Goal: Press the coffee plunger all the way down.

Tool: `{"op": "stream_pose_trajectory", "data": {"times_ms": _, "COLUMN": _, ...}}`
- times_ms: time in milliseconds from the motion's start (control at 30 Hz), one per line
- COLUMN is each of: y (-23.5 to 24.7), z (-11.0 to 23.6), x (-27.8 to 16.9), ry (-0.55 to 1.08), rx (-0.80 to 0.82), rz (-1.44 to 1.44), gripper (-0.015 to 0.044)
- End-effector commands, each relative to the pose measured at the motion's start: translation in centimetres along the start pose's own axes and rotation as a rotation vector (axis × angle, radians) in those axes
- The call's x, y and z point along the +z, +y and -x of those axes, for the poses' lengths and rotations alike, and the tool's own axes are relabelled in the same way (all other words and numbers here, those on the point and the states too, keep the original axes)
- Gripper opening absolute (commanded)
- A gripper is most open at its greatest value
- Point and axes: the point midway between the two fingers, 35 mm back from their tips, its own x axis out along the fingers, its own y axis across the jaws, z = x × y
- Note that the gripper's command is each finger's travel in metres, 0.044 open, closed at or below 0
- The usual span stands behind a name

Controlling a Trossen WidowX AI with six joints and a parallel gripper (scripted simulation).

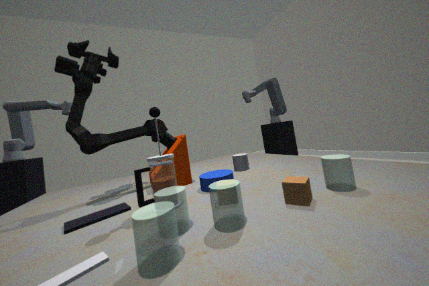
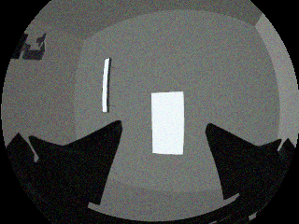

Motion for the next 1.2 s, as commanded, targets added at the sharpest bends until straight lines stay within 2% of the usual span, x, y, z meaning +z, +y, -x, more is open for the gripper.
{"op": "stream_pose_trajectory", "data": {"times_ms": 0, "y": 0.1, "z": 0.0, "x": -0.1, "ry": 0.003, "rx": 0.003, "rz": -0.002, "gripper": 0.0426}}
{"op": "stream_pose_trajectory", "data": {"times_ms": 100, "y": 1.0, "z": -0.4, "x": -0.7, "ry": 0.040, "rx": 0.034, "rz": -0.035, "gripper": 0.0440}}
{"op": "stream_pose_trajectory", "data": {"times_ms": 200, "y": 3.9, "z": -1.1, "x": -2.6, "ry": 0.157, "rx": 0.117, "rz": -0.118, "gripper": 0.0440}}
{"op": "stream_pose_trajectory", "data": {"times_ms": 367, "y": 10.4, "z": -1.1, "x": -7.9, "ry": 0.485, "rx": 0.263, "rz": -0.294, "gripper": 0.0440}}
{"op": "stream_pose_trajectory", "data": {"times_ms": 533, "y": 16.4, "z": 1.5, "x": -13.4, "ry": 0.867, "rx": 0.328, "rz": -0.453, "gripper": 0.0440}}
{"op": "stream_pose_trajectory", "data": {"times_ms": 700, "y": 21.1, "z": 6.6, "x": -18.4, "ry": 1.279, "rx": 0.296, "rz": -0.555, "gripper": 0.0440}}
{"op": "stream_pose_trajectory", "data": {"times_ms": 900, "y": 24.4, "z": 14.4, "x": -22.5, "ry": 1.748, "rx": 0.133, "rz": -0.571, "gripper": 0.0440}}
{"op": "stream_pose_trajectory", "data": {"times_ms": 1033, "y": 25.4, "z": 20.3, "x": -23.9, "ry": 2.037, "rx": -0.042, "rz": -0.498, "gripper": 0.0440}}
{"op": "stream_pose_trajectory", "data": {"times_ms": 1167, "y": 25.4, "z": 26.7, "x": -24.4, "ry": 2.291, "rx": -0.290, "rz": -0.325, "gripper": 0.0440}}
